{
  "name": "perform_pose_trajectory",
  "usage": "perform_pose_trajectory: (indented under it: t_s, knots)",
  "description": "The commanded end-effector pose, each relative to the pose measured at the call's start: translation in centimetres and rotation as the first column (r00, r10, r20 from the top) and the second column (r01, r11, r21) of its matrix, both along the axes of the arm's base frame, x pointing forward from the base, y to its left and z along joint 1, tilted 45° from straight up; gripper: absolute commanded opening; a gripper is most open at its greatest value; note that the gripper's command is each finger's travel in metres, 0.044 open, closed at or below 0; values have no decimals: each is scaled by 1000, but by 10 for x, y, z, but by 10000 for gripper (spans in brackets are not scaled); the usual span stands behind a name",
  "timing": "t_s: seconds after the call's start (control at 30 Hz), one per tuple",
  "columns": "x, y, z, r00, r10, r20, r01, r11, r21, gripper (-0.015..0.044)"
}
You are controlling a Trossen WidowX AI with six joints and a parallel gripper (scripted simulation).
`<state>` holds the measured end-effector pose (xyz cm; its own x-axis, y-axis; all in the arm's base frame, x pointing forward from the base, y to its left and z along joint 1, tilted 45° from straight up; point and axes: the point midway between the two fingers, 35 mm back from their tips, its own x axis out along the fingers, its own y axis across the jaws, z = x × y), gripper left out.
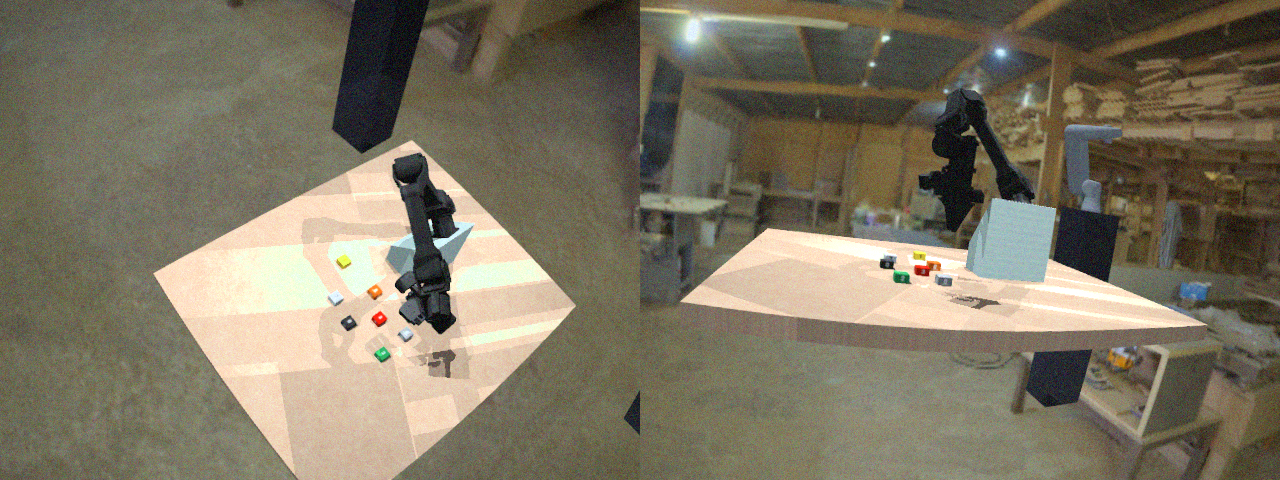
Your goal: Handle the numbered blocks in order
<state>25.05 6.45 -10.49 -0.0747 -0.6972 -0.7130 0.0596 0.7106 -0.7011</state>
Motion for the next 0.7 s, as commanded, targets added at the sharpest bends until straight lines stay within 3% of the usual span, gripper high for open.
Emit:
perform_pose_trajectory:
  t_s: [0.0, 0.03, 0.23, 0.4, 0.67]
  knots:
    - [3, 3, -1, 1000, -19, 18, 19, 1000, 9, 120]
    - [3, 3, -1, 1000, -19, 18, 19, 1000, 9, 120]
    - [-3, -52, -57, 1000, -19, 19, 18, 1000, 5, 278]
    - [-3, -54, -59, 1000, -19, 19, 19, 1000, 5, 400]
    - [-3, -58, -63, 1000, -19, 19, 18, 1000, 5, 400]
